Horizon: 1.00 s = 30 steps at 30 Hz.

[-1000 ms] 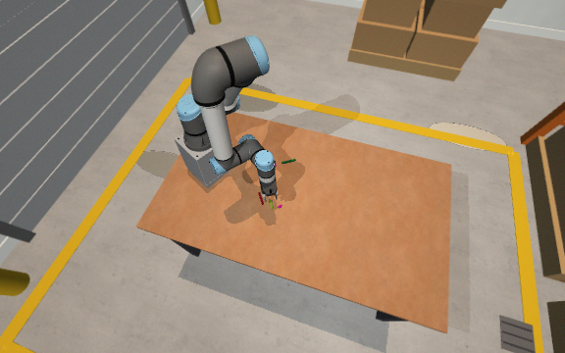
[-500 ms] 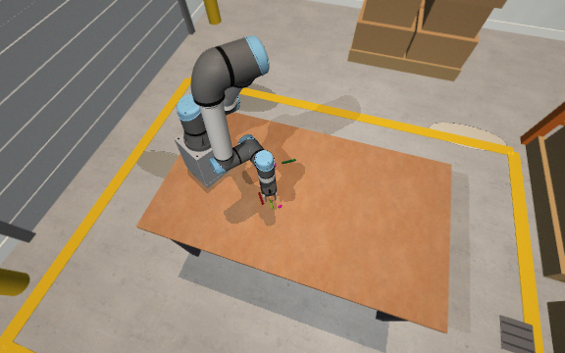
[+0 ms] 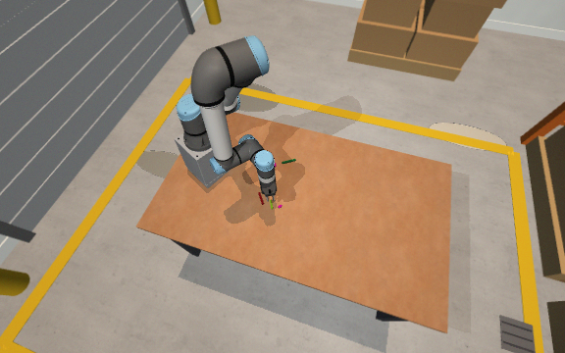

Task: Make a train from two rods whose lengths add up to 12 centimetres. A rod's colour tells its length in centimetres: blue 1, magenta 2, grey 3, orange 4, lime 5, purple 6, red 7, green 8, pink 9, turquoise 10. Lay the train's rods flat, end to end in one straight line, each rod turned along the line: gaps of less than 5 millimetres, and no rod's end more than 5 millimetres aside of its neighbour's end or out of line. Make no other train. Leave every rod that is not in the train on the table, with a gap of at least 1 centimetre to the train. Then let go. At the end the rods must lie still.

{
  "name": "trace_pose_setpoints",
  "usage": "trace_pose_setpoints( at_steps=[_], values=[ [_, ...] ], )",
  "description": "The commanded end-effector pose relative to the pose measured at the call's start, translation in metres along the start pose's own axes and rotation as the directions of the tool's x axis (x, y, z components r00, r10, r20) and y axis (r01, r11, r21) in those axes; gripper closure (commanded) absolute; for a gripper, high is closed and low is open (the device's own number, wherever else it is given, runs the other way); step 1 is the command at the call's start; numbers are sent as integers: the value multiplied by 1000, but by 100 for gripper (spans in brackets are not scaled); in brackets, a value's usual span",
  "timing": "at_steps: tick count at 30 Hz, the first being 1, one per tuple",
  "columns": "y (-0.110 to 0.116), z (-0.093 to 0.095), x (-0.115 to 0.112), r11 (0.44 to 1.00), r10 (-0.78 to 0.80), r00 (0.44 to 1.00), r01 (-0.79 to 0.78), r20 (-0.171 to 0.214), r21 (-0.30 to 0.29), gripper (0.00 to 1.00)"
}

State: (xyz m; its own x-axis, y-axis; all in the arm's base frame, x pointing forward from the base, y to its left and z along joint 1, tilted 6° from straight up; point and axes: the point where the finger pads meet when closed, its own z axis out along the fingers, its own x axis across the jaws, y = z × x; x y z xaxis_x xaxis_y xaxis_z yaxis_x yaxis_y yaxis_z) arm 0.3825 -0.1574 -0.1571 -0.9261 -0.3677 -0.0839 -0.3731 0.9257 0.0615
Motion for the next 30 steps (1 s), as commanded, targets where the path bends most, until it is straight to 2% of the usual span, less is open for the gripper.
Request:
trace_pose_setpoints(
  at_steps=[1,30],
  values=[
    [0,0,0,1000,0,1000,0,1,1,46],
    [0,4,0,1000,0,1000,0,1,1,46]
  ],
)
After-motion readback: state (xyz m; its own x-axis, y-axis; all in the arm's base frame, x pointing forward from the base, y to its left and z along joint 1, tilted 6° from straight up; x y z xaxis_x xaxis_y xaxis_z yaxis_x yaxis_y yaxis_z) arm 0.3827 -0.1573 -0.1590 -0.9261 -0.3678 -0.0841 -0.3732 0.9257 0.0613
